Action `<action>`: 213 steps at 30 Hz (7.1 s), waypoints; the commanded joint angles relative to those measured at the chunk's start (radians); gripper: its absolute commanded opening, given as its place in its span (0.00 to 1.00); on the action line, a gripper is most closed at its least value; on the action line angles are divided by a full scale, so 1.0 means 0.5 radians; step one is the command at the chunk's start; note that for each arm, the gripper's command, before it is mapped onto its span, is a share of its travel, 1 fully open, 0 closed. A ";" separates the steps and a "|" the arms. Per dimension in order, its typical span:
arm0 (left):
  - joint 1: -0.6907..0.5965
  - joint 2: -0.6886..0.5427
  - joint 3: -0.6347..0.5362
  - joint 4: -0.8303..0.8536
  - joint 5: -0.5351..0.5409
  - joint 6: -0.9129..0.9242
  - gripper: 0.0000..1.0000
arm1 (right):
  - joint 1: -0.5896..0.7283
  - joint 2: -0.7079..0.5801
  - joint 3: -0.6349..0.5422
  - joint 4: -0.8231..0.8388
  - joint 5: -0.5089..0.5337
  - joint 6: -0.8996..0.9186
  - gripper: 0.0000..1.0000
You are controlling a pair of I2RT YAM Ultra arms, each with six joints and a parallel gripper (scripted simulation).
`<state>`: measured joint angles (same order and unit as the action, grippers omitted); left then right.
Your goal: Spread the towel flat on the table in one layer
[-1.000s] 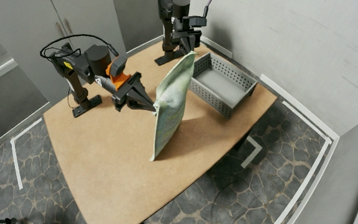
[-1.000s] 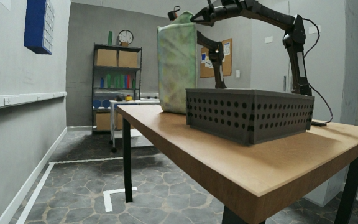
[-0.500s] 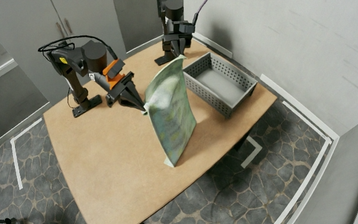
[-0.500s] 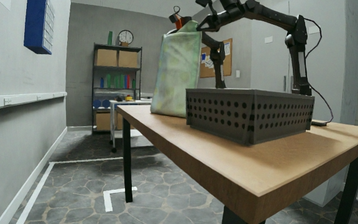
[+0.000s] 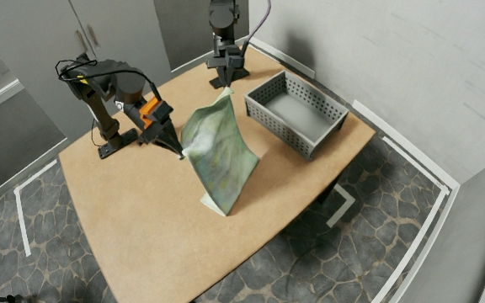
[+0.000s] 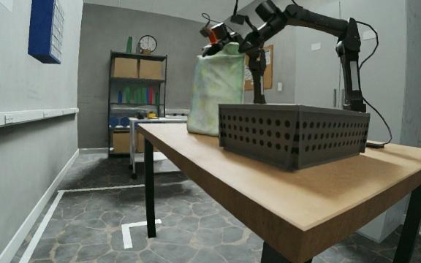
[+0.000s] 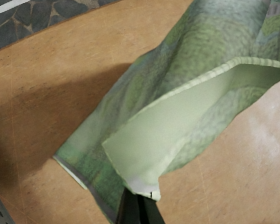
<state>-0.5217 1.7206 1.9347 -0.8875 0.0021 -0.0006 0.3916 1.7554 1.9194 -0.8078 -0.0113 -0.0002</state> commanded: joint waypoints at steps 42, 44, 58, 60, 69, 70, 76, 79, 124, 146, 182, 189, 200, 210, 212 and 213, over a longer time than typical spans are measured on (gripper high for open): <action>-0.859 -0.470 -1.783 0.772 -0.017 -0.001 0.00 | -0.120 -1.358 -2.345 0.364 0.037 -0.011 0.00; -0.864 -0.470 -1.790 0.788 -0.019 -0.005 0.00 | -0.123 -1.379 -2.362 0.378 0.036 -0.013 0.00; -1.127 -0.325 -2.144 1.217 -0.006 -0.006 0.00 | -0.170 -1.826 -2.957 0.529 0.035 -0.016 0.00; -1.181 -0.296 -2.204 1.304 -0.003 -0.004 0.00 | -0.179 -1.920 -3.072 0.545 0.036 -0.017 0.00; -1.319 -0.173 -2.324 1.548 -0.003 -0.006 0.00 | -0.216 -1.716 -2.988 0.286 0.033 -0.018 0.00; -1.319 -0.173 -2.324 1.548 -0.003 -0.006 0.00 | -0.216 -1.716 -2.988 0.286 0.033 -0.018 0.00; -1.378 -0.108 -2.367 1.656 -0.001 -0.005 0.00 | -0.225 -1.641 -3.070 0.214 0.036 -0.012 0.00; -1.399 -0.083 -2.378 1.693 -0.001 -0.006 0.00 | -0.231 -1.614 -3.082 0.199 0.037 -0.011 0.00; -1.334 -0.459 -1.931 0.987 -0.013 -0.014 0.64 | -0.198 -1.801 -2.534 -0.342 0.009 -0.018 0.64; -0.928 -0.460 -1.646 0.640 -0.009 -0.005 0.64 | -0.102 -1.482 -2.260 0.200 0.018 -0.008 0.64; -0.940 -0.460 -1.645 0.638 -0.009 -0.005 0.64 | -0.102 -1.501 -2.260 0.178 0.017 -0.009 0.64; -0.940 -0.460 -1.645 0.638 -0.009 -0.005 0.64 | -0.102 -1.501 -2.260 0.178 0.017 -0.009 0.64; -0.763 -0.429 -1.776 0.682 -0.009 -0.139 0.34 | 0.136 -1.462 -2.226 -0.073 0.131 0.051 0.34; -0.426 -0.297 -1.701 0.692 0.023 -0.342 0.34 | 0.714 -1.272 -2.123 -0.461 0.269 0.316 0.34; -0.347 -0.254 -1.692 0.663 0.011 -0.396 0.34 | 0.854 -1.200 -2.096 -0.538 0.273 0.389 0.34; -0.307 -0.229 -1.683 0.655 0.012 -0.422 0.34 | 0.924 -1.160 -2.081 -0.573 0.270 0.426 0.34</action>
<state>-0.7219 1.5742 1.0595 -0.5514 0.0090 -0.1593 0.7822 1.1259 0.8349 -1.0046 0.1059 0.1394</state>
